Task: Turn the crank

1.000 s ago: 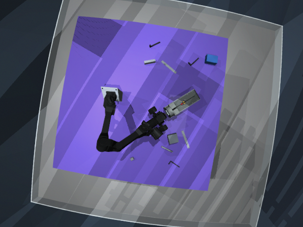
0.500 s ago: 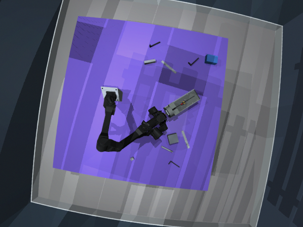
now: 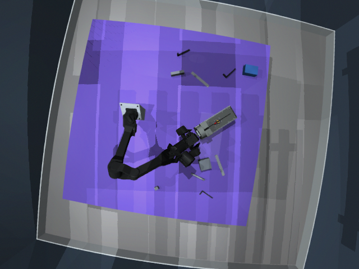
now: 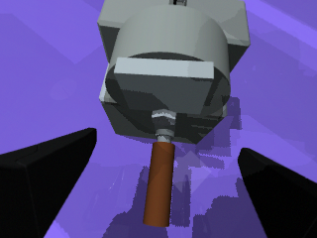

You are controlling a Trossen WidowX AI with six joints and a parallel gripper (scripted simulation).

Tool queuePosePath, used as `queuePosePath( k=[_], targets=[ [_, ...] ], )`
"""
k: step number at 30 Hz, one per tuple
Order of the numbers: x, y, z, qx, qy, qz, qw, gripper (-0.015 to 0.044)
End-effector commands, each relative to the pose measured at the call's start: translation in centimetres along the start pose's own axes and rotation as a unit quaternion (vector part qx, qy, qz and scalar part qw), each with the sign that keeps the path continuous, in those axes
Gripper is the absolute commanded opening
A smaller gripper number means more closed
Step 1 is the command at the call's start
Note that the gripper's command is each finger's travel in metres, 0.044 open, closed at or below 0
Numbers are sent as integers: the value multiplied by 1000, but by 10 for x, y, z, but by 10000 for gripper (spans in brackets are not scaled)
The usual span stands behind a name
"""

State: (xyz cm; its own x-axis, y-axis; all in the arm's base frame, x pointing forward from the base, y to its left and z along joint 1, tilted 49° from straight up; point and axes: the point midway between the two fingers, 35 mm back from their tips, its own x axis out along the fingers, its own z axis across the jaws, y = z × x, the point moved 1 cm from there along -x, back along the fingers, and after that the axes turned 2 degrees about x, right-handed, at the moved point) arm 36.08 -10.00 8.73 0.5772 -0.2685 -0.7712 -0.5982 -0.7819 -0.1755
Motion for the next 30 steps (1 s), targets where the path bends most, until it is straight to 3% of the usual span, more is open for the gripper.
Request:
queuePosePath(
  k=[1, 15, 30],
  targets=[
    [-12, -14, 0, 3, -2, 4, 1000, 440],
    [-83, -86, 4, 0, -3, -1, 1000, 440],
    [-26, -139, 16, 156, 119, 30, 980, 440]
  ],
)
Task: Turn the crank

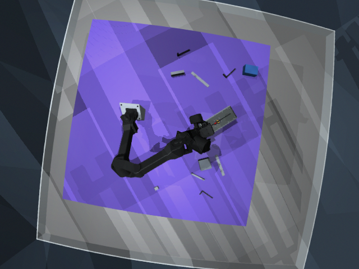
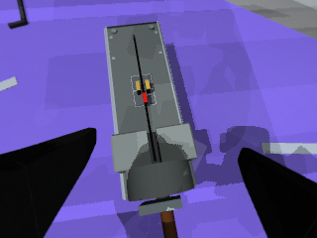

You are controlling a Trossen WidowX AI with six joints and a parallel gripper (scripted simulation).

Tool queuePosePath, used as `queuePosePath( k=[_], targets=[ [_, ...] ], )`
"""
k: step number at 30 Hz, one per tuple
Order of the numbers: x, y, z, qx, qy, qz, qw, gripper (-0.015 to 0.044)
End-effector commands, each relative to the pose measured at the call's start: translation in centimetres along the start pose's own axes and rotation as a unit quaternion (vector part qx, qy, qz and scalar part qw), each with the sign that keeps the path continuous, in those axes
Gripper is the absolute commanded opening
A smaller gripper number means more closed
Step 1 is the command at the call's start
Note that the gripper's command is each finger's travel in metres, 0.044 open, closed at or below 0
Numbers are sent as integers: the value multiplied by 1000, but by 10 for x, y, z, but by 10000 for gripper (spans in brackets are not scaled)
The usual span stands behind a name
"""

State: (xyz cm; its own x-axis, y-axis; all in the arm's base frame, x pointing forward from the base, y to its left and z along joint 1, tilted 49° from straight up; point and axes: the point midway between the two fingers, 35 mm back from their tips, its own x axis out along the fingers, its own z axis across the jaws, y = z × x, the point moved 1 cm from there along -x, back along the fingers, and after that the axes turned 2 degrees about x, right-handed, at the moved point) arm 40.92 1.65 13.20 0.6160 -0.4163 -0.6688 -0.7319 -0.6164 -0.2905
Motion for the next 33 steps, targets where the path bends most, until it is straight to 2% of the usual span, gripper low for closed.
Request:
queuePosePath(
  k=[1, 12, 21, 33],
  targets=[
    [12, -14, 13, 52, 41, 2, 998, 440],
    [35, -42, 57, 184, 138, -21, 973, 440],
    [71, -10, 56, 186, 140, -22, 972, 440],
    [72, -9, 56, 186, 140, -22, 972, 440]
  ],
)
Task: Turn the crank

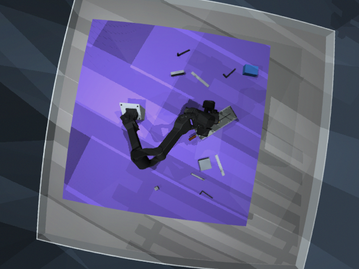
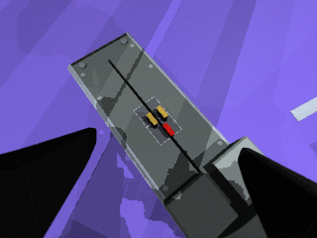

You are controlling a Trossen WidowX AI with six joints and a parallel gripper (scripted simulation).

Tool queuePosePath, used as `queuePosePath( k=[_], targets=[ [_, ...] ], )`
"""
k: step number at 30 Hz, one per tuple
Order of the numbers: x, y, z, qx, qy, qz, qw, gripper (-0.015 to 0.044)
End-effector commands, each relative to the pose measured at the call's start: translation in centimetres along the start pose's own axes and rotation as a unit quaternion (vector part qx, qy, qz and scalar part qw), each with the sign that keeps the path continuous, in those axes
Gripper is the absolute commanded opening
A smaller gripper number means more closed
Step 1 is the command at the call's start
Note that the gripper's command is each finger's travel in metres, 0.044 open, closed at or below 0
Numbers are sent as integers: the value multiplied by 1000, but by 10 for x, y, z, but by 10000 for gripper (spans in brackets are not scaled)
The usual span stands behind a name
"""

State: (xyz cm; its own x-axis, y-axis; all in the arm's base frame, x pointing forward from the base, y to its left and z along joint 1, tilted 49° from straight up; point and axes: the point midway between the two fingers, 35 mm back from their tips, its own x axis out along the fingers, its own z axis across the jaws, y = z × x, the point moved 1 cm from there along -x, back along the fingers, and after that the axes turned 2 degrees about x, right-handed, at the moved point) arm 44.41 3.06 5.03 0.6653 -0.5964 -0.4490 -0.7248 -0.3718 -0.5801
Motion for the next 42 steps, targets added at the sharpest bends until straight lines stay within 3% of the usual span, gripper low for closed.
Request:
queuePosePath(
  k=[1, 8, 18, 42],
  targets=[
    [1, 1, 0, -3, -2, 0, 1000, 440],
    [0, 0, 1, -3, -2, 0, 1000, 440],
    [-35, -32, 1, -9, -6, 3, 1000, 440],
    [-82, 7, -120, -288, -231, 2, 929, 440]
  ],
)
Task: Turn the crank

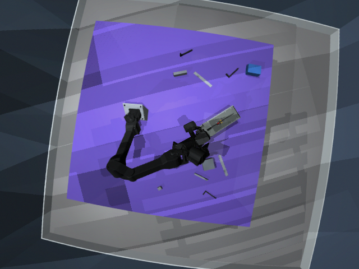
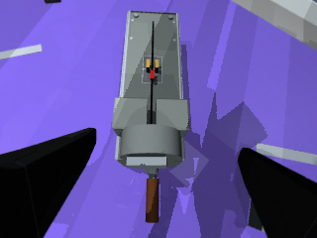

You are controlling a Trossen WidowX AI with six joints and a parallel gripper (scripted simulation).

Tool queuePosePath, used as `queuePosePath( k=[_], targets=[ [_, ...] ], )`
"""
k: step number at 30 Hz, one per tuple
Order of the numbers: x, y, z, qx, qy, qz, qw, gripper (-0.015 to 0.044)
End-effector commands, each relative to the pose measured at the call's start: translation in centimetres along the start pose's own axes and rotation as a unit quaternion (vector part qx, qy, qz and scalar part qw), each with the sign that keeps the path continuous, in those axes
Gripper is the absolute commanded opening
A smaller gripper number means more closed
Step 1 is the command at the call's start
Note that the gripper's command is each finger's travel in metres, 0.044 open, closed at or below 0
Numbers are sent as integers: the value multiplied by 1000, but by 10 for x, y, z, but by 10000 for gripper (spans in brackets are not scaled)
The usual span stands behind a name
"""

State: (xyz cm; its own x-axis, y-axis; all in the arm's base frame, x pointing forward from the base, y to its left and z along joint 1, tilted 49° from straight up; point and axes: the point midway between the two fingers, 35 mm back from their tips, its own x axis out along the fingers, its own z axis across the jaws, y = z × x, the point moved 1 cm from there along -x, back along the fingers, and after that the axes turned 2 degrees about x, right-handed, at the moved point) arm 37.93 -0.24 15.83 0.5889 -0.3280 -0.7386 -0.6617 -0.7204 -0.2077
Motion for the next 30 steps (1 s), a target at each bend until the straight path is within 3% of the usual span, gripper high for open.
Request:
queuePosePath(
  k=[1, 10, 30],
  targets=[
    [-14, 16, 0, -41, -34, -11, 999, 440],
    [-12, 19, 0, -42, -36, -12, 998, 440],
    [57, 86, -4, -44, -33, -11, 998, 440]
  ],
)
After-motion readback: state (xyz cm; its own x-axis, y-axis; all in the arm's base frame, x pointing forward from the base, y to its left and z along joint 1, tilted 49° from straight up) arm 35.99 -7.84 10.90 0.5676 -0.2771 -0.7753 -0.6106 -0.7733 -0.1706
